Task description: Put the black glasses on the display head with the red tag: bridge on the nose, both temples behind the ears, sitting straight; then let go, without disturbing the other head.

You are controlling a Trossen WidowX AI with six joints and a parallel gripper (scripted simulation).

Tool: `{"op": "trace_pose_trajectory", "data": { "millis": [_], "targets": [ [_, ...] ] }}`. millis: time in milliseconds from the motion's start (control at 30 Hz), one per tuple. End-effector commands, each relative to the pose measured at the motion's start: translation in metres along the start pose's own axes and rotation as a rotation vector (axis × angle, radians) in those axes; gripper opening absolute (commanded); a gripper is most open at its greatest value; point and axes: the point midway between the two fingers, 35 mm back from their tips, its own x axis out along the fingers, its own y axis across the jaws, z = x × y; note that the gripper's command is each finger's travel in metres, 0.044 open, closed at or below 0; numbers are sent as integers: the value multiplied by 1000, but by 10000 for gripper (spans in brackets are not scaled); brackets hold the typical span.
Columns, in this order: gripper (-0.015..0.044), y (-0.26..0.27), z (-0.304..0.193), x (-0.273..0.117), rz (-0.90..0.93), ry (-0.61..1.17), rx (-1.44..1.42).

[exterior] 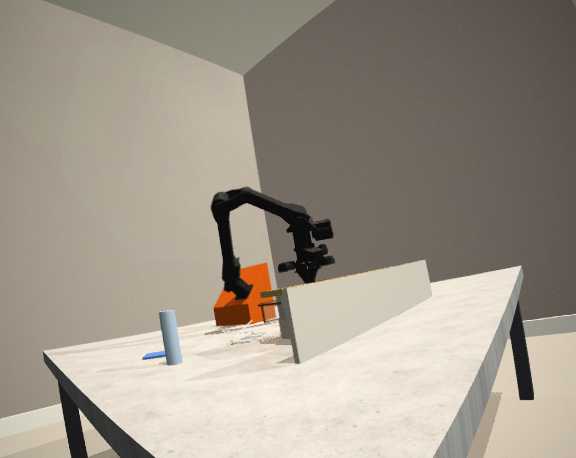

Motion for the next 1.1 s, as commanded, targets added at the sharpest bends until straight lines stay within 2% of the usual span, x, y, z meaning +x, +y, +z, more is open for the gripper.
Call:
{"op": "trace_pose_trajectory", "data": {
  "millis": [0,300,1067],
  "targets": [
    [0,0,-1,-30,5,-3,8],
    [0,-3,0,-39,15,-14,-36],
    [0,-67,20,-96,114,-201,-621]
  ]
}}
